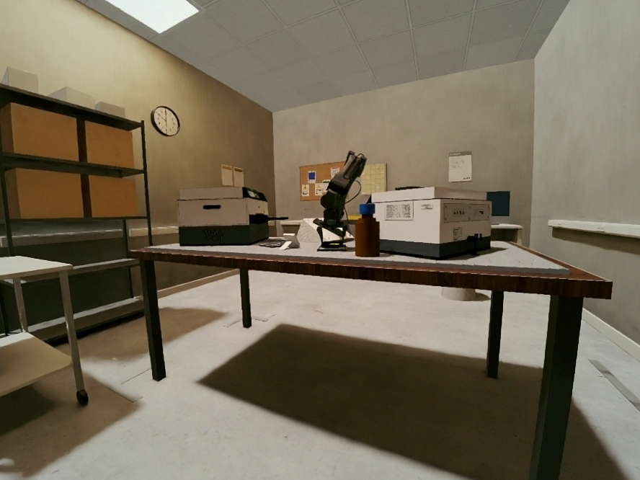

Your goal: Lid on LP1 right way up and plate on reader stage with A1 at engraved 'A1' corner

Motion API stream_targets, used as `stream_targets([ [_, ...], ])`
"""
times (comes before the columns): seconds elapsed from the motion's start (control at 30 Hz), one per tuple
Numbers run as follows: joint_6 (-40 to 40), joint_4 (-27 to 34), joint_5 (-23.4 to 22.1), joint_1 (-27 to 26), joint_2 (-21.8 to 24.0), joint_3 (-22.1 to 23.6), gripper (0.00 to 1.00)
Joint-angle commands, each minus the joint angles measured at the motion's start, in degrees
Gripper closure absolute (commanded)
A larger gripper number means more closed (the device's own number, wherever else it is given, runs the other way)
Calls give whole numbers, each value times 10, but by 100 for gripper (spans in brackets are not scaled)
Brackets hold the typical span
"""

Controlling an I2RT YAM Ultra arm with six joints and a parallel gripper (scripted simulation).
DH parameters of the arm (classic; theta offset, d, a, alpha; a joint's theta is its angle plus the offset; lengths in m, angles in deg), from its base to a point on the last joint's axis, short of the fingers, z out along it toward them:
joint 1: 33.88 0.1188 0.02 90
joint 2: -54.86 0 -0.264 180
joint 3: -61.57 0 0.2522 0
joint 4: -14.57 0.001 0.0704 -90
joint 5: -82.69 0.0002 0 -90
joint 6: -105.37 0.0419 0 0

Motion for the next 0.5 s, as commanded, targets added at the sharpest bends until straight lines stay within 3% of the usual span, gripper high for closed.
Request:
stream_targets([
  [0.0, 1, 8, 2, -10, 20, -18, 15],
  [0.47, 2, -8, 3, -9, 19, -19, 15],
])
